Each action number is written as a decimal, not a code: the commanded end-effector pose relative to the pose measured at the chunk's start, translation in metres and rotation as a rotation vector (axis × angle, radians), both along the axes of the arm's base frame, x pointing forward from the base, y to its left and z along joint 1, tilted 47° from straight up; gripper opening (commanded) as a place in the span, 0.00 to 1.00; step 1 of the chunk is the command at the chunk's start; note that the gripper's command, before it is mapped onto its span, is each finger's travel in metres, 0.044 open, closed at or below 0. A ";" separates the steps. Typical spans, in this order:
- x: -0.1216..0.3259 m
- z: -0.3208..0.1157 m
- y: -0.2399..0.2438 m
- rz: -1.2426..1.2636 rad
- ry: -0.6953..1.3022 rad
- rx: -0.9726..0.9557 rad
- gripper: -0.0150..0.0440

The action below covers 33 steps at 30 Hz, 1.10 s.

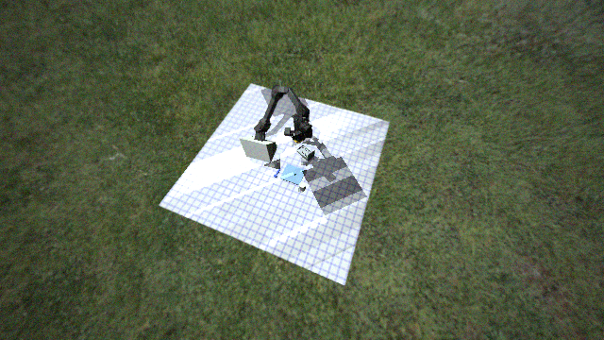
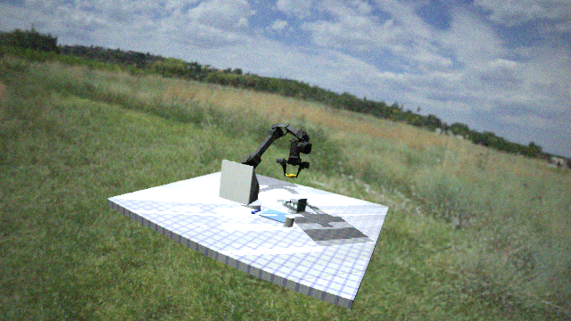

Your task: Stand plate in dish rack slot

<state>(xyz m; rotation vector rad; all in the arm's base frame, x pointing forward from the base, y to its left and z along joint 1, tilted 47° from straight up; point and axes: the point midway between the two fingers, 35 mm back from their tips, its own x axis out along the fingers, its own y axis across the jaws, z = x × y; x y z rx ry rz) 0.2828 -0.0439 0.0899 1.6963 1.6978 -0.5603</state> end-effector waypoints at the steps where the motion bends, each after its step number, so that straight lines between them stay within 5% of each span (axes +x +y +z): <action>1: -0.006 0.012 0.014 -0.103 0.100 0.018 0.25; 18: -0.033 0.050 0.063 -0.489 0.498 0.076 0.25; 33: -0.041 0.022 0.075 -0.403 0.480 -0.103 0.25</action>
